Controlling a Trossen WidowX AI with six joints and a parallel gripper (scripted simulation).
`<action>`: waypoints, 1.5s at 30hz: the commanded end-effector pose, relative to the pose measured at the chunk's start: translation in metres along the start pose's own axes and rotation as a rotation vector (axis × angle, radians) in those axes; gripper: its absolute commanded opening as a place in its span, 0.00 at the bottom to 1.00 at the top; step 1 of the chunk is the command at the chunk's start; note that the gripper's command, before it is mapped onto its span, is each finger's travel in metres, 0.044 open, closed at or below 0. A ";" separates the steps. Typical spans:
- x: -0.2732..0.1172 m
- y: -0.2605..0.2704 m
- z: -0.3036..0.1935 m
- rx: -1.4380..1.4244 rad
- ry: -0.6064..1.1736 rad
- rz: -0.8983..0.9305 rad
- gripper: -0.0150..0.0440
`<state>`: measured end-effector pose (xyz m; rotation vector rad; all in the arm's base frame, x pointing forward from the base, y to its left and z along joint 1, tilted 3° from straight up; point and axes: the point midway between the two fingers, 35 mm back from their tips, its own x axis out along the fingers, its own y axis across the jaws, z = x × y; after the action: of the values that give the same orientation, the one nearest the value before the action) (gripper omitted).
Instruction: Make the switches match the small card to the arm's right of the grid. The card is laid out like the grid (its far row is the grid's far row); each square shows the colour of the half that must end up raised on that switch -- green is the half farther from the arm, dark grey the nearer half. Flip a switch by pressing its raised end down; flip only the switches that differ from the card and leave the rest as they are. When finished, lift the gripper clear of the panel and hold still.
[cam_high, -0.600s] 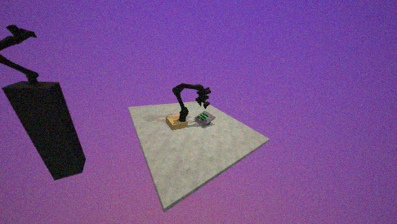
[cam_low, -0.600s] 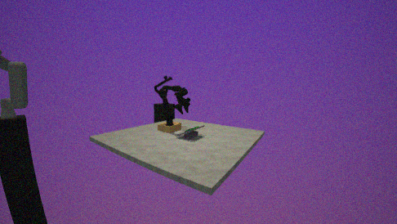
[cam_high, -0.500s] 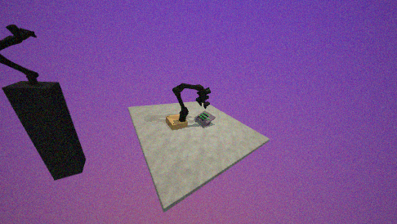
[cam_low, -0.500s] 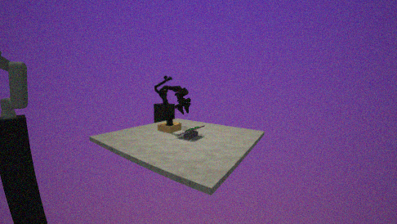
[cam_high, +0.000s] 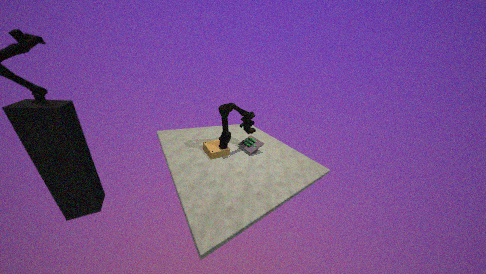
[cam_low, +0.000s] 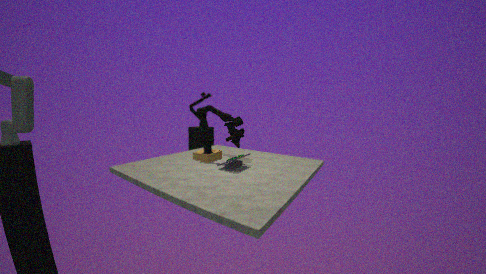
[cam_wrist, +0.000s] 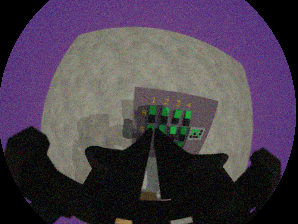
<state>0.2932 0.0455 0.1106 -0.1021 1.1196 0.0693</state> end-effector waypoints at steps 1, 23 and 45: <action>0.027 0.000 -0.005 0.000 -0.001 -0.006 0.25; 0.053 0.000 -0.006 0.000 -0.004 -0.006 0.25; 0.054 0.000 -0.006 0.000 -0.004 -0.006 0.25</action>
<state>0.3104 0.0448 0.0596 -0.1020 1.1180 0.0627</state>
